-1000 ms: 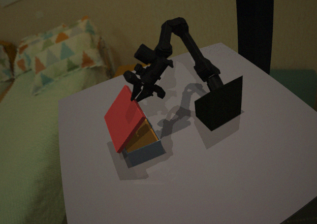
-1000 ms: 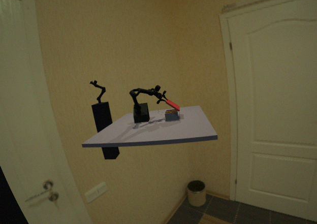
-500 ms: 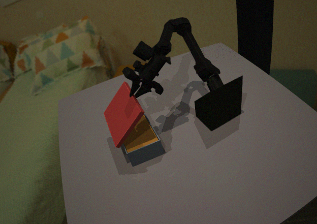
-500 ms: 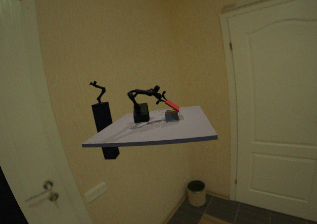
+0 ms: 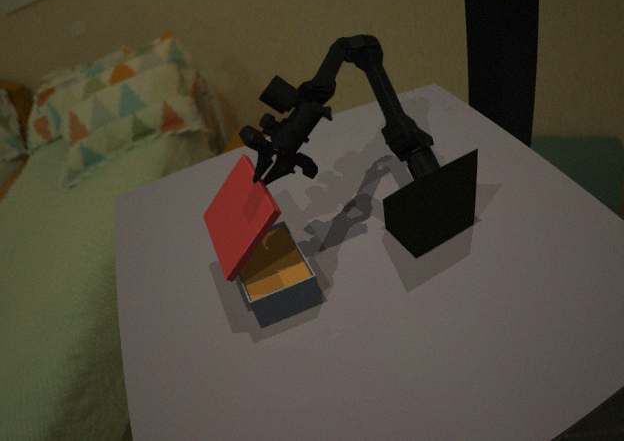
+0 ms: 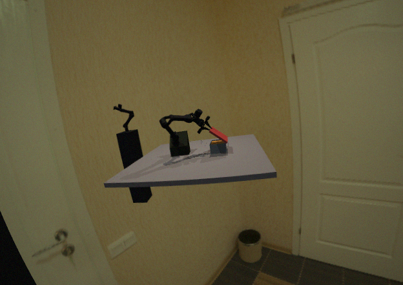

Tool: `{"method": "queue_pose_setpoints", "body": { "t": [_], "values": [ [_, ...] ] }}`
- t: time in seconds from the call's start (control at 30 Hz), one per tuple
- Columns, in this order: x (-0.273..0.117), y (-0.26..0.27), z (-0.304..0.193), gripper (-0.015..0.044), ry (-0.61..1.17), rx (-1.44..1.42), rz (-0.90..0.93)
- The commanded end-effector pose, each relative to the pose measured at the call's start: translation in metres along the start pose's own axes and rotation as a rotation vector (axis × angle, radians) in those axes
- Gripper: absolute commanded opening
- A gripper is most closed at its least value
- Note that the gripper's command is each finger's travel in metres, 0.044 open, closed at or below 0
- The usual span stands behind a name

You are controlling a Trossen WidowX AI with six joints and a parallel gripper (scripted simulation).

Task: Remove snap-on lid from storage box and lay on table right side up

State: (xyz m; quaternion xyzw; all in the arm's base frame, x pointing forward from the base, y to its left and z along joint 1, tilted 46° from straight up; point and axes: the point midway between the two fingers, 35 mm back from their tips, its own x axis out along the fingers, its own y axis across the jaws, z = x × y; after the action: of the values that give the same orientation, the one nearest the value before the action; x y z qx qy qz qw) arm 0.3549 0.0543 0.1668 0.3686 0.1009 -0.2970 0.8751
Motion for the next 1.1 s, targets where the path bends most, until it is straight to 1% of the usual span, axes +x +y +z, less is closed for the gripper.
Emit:
{"method": "queue_pose_setpoints", "body": {
  "t": [0.0,1.07],
  "values": [
    [-0.003,0.002,0.008,0.0,0.007,0.0,0.012],
    [-0.008,-0.003,0.072,0.0,0.006,-0.002,0.012]
  ]
}}
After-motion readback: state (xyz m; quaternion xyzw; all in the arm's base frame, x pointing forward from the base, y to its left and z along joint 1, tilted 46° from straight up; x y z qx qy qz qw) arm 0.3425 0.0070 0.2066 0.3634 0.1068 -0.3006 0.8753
